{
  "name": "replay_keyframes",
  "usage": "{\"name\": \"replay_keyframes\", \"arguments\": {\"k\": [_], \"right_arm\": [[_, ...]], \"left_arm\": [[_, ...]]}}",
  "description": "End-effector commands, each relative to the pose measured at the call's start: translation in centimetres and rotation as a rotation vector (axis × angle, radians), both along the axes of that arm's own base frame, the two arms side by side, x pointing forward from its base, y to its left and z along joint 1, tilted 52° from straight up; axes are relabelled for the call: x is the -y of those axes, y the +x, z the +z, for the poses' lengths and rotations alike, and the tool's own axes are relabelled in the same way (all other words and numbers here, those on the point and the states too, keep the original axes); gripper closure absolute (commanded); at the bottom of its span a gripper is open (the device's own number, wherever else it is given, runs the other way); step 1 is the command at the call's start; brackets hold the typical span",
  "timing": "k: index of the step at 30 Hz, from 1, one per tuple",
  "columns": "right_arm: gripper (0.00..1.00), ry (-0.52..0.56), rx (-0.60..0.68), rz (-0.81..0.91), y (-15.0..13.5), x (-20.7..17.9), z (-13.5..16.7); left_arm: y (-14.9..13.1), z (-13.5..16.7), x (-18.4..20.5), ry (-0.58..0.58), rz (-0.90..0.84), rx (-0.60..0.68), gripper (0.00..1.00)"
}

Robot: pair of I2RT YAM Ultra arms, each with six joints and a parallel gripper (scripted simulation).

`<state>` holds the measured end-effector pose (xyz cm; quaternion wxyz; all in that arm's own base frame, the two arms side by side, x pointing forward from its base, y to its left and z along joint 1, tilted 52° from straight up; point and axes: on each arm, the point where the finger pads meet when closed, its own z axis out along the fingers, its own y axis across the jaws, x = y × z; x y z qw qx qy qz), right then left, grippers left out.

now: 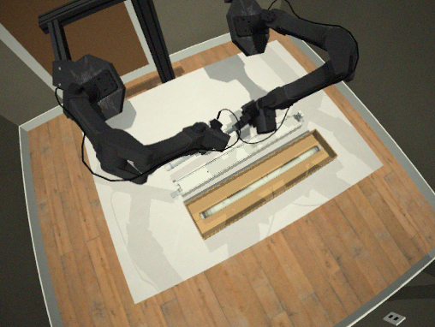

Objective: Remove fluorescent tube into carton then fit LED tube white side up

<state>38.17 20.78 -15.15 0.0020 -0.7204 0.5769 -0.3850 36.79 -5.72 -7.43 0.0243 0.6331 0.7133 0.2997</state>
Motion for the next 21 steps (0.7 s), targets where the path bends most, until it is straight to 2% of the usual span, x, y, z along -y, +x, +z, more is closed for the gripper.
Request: {"name": "replay_keyframes", "arguments": {"k": [1,3,7,10,11,13,19,21], "right_arm": [[0.89,0.002,-0.068,0.002,-1.2,-0.5,-1.5],[0.89,0.010,-0.060,0.004,-1.0,-0.7,-1.5],[0.89,0.011,-0.072,-0.017,-0.7,-0.2,-1.2],[0.89,0.018,-0.059,-0.004,-0.7,-0.8,-1.2],[0.89,0.028,-0.061,-0.007,-0.5,-1.2,-0.2],[0.89,0.002,-0.094,-0.017,-1.1,-0.4,-1.5],[0.89,0.007,-0.097,-0.011,-1.2,-1.1,-1.3],[0.89,0.003,-0.107,-0.015,-1.3,-1.0,-1.5]], "left_arm": [[-0.3,-0.6,1.4,-0.034,-0.020,-0.040,0.89],[0.3,0.4,1.6,-0.048,-0.020,-0.011,0.89],[-0.3,-0.7,1.3,-0.037,-0.013,-0.055,0.89],[0.3,-0.1,1.5,-0.045,-0.015,-0.027,0.89],[0.0,0.0,1.4,-0.047,-0.011,-0.044,0.89],[-0.4,-0.7,1.4,-0.040,-0.010,-0.072,0.89],[0.2,0.1,1.5,-0.051,-0.003,-0.062,0.89],[-0.3,-0.7,1.4,-0.043,-0.003,-0.089,0.89]]}}
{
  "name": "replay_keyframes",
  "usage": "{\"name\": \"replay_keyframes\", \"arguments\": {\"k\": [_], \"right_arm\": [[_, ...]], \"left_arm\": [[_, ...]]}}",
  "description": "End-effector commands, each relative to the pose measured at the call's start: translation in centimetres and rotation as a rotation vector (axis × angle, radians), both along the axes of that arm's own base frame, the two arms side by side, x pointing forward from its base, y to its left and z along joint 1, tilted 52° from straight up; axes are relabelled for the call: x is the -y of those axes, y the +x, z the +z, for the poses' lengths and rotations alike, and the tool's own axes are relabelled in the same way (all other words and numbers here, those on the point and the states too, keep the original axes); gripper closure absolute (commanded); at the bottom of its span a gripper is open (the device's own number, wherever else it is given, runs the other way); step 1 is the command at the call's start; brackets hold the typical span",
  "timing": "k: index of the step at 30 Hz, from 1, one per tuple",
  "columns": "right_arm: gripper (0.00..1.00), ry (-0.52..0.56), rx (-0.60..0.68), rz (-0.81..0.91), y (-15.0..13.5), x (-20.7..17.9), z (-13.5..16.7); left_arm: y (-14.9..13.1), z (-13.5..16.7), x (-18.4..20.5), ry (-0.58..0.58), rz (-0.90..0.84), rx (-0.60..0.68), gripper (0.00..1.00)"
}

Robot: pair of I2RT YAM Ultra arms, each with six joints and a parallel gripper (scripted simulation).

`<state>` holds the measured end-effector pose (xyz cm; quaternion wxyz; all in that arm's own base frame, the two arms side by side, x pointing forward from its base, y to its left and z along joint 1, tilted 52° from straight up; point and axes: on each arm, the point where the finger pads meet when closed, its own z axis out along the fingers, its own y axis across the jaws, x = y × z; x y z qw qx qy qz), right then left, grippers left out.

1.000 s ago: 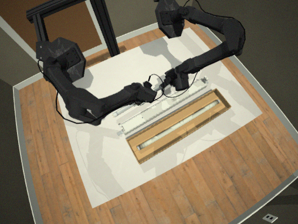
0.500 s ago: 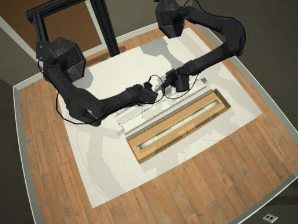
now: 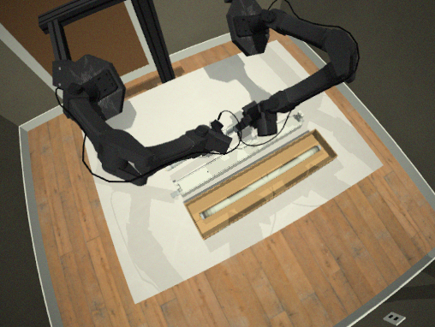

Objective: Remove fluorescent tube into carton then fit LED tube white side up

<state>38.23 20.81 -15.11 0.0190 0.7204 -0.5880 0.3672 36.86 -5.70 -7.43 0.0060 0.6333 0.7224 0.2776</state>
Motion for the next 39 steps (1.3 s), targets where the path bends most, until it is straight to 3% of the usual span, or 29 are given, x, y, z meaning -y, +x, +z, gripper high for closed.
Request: {"name": "replay_keyframes", "arguments": {"k": [1,6,20,39], "right_arm": [[0.89,0.005,-0.060,0.015,-1.4,-1.0,-1.5],[0.89,0.025,-0.041,0.001,-0.6,-1.0,-1.0],[0.89,0.007,-0.125,-0.043,-1.1,-0.6,-1.1],[0.89,0.020,-0.117,-0.037,-0.9,-1.3,-1.1]], "left_arm": [[-0.3,-0.5,1.5,-0.033,-0.022,-0.033,0.89],[0.3,0.1,1.7,-0.042,-0.026,-0.011,0.89],[-0.4,-0.4,0.9,-0.049,0.018,-0.112,0.89],[0.4,0.4,1.9,-0.061,0.001,-0.087,0.89]]}}
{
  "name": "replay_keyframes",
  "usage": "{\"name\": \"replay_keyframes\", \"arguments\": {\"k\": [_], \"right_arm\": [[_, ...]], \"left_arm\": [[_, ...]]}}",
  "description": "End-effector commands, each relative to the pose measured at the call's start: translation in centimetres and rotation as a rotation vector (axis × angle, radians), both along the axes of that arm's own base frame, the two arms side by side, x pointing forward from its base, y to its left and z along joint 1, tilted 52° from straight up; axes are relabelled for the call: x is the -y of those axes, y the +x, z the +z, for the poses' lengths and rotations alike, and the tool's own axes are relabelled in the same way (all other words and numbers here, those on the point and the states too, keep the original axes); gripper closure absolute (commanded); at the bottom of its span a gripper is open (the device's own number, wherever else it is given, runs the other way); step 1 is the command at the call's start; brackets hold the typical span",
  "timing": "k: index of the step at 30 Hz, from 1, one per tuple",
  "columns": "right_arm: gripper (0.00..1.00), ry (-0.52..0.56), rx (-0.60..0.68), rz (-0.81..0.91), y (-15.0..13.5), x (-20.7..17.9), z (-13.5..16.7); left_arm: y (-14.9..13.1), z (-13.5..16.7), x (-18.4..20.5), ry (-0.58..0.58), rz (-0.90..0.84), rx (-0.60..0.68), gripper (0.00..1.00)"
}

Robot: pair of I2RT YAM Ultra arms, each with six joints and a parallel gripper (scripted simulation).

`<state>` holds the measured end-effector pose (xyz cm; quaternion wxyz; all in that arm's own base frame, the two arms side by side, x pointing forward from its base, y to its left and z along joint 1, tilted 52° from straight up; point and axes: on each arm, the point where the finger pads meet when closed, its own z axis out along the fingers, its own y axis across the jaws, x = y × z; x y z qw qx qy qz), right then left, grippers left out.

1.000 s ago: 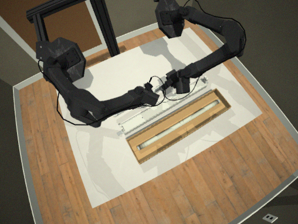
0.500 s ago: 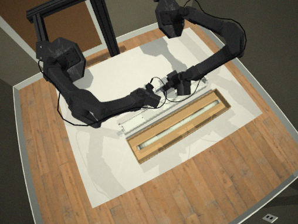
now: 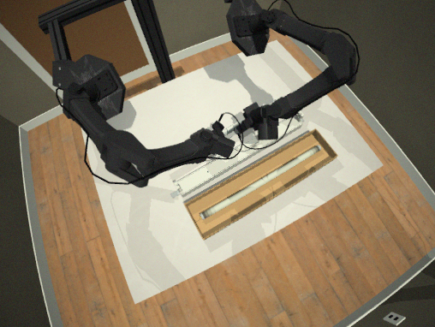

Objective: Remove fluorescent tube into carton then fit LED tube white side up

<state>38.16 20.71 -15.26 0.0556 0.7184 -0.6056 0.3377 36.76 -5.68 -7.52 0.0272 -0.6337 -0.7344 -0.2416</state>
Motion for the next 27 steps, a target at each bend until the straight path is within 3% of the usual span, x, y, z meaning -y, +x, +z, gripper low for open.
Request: {"name": "replay_keyframes", "arguments": {"k": [1,9,13,15,27], "right_arm": [[0.89,0.027,-0.033,0.017,-0.9,-1.4,-1.0],[0.89,0.015,-0.088,-0.030,-0.8,-0.5,-0.8],[0.89,0.015,-0.076,-0.006,-1.1,-1.3,-1.1],[0.89,0.018,-0.075,-0.007,-1.0,-1.4,-0.9],[0.89,0.012,-0.109,-0.036,-1.0,-0.8,-0.9]], "left_arm": [[0.5,0.5,1.9,-0.046,-0.030,0.008,0.89],[-0.3,-0.3,1.3,-0.046,0.000,-0.071,0.89],[0.7,1.1,2.0,-0.058,-0.018,-0.021,0.89],[-0.1,-0.4,1.7,-0.045,-0.012,-0.059,0.89],[-0.1,0.0,1.8,-0.054,-0.004,-0.086,0.89]]}}
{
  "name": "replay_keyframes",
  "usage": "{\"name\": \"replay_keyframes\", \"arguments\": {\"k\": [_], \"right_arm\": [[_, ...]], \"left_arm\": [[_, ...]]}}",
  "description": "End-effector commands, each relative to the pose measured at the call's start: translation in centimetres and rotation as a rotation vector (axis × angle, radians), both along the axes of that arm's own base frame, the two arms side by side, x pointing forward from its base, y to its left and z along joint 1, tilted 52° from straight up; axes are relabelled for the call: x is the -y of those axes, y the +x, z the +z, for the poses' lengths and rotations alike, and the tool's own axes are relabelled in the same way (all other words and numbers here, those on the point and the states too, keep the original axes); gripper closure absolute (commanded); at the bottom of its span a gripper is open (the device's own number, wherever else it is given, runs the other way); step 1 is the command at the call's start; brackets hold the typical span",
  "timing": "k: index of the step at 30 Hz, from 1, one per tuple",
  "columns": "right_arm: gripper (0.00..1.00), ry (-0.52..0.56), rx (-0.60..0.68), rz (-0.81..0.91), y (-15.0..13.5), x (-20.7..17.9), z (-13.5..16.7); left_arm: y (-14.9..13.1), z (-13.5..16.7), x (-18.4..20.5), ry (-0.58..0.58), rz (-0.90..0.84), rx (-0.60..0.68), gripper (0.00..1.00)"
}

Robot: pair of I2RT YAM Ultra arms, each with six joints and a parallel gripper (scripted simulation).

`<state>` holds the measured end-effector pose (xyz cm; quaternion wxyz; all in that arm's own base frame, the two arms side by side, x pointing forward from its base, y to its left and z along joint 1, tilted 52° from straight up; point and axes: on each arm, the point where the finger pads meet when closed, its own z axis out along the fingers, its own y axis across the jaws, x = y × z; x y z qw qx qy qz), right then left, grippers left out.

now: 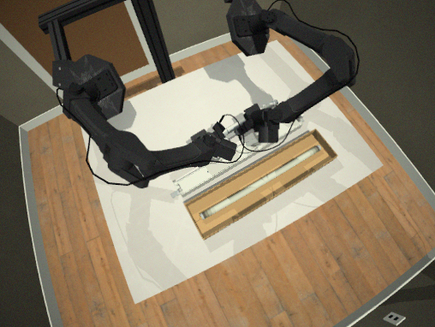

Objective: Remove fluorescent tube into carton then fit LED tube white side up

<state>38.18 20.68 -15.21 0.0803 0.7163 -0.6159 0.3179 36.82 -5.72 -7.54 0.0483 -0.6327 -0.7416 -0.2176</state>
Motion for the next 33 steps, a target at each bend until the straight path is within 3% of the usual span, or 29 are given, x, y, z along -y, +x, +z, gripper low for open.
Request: {"name": "replay_keyframes", "arguments": {"k": [1,10,14,16,33], "right_arm": [[0.89,0.018,-0.058,-0.014,-0.8,-0.4,-0.9],[0.89,0.019,-0.070,0.000,-1.2,-1.4,-1.2],[0.89,0.054,-0.033,0.002,-0.4,-2.2,-1.1],[0.89,0.048,-0.040,-0.010,0.2,-1.2,-1.3],[0.89,0.049,-0.029,0.016,0.6,-1.8,-1.8]], "left_arm": [[-0.3,-0.3,1.7,-0.040,-0.025,-0.039,0.89],[-0.2,-0.4,1.5,-0.045,-0.013,-0.055,0.89],[0.9,1.2,2.0,-0.064,-0.020,-0.003,0.89],[0.7,-0.3,1.8,-0.054,-0.024,-0.026,0.89],[1.4,-0.8,1.1,-0.051,-0.021,-0.025,0.89]]}}
